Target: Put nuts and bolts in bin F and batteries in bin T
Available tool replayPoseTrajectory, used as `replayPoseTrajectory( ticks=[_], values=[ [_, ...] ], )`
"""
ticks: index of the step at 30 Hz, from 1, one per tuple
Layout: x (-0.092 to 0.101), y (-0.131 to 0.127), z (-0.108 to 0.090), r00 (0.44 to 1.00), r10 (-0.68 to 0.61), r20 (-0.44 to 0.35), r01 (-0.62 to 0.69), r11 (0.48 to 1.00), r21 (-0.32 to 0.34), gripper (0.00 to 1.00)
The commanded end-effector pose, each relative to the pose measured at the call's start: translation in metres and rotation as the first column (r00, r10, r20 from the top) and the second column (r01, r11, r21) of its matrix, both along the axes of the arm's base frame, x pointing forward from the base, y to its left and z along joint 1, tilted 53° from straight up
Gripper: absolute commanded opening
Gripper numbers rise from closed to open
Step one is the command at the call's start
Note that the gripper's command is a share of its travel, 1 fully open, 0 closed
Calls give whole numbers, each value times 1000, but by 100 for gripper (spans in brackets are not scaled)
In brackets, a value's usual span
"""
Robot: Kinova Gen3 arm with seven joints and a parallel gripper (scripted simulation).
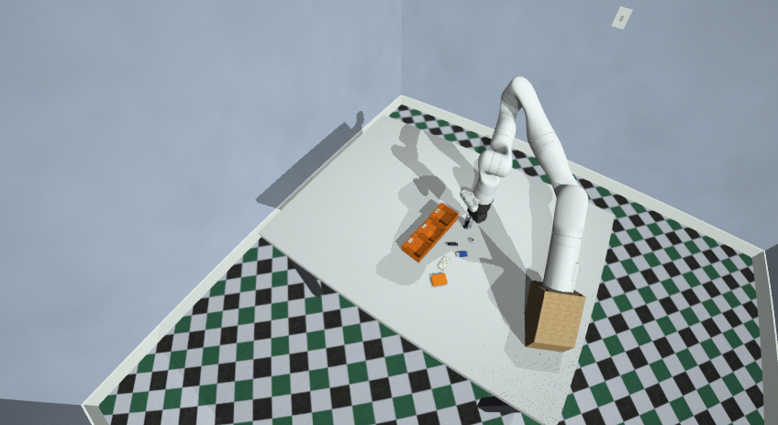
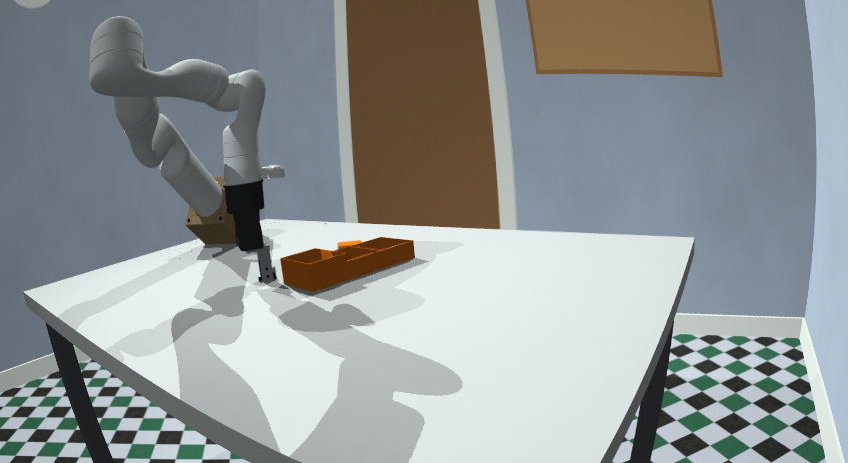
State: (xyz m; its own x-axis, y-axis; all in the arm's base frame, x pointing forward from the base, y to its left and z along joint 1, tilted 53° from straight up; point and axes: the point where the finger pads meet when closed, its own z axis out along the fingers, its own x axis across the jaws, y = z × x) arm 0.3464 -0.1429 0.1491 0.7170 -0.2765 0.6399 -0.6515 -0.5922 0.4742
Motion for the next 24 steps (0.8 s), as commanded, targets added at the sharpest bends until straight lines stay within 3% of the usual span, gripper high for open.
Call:
replayPoseTrajectory(
  ticks=[1,14,24],
  values=[
    [0,0,0,1000,1,1,-1,1000,0,32],
    [0,0,0,1000,1,1,-1,1000,0,32],
    [-6,21,16,1000,1,1,-1,1000,0,32]
  ],
)
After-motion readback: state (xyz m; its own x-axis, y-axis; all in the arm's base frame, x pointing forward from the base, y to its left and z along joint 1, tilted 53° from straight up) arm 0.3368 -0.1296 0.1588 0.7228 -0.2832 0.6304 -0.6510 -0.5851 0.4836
